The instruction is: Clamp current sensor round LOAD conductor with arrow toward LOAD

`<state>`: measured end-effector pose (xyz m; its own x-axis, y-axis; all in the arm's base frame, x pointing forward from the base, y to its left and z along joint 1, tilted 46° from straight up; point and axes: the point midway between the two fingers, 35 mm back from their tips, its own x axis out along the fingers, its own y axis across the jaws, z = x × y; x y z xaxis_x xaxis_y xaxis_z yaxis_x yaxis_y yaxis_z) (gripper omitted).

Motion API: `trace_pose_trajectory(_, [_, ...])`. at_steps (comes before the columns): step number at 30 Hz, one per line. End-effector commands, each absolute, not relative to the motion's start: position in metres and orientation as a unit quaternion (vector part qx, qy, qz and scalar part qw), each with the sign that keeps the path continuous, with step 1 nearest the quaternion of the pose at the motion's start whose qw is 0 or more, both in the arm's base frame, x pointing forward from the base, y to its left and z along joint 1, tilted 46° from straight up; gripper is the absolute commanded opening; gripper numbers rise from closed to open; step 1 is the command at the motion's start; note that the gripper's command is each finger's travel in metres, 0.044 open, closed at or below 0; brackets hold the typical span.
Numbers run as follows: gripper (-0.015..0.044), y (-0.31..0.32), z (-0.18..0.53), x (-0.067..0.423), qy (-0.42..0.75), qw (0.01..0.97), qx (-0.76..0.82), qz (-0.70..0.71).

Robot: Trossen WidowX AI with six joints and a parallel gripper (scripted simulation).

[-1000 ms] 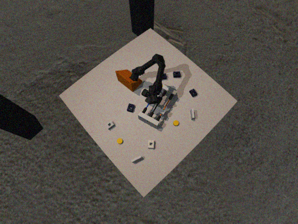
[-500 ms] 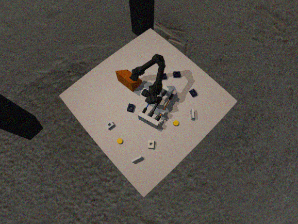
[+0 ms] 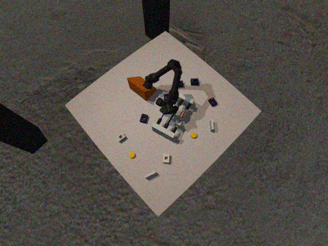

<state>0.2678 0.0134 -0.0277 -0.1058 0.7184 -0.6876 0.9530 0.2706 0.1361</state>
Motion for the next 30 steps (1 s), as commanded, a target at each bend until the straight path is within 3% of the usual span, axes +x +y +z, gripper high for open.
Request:
trace_pose_trajectory(1, [0.0440, 0.009, -0.026, 0.270, 0.738, 0.334, 0.556, -0.187])
trace_pose_trajectory(5, [0.0440, -0.002, -0.018, 0.275, 0.780, 0.324, 0.489, -0.219])
trace_pose_trajectory(30, [0.0440, 0.015, -0.041, 0.263, 0.807, 0.311, 0.442, -0.237])
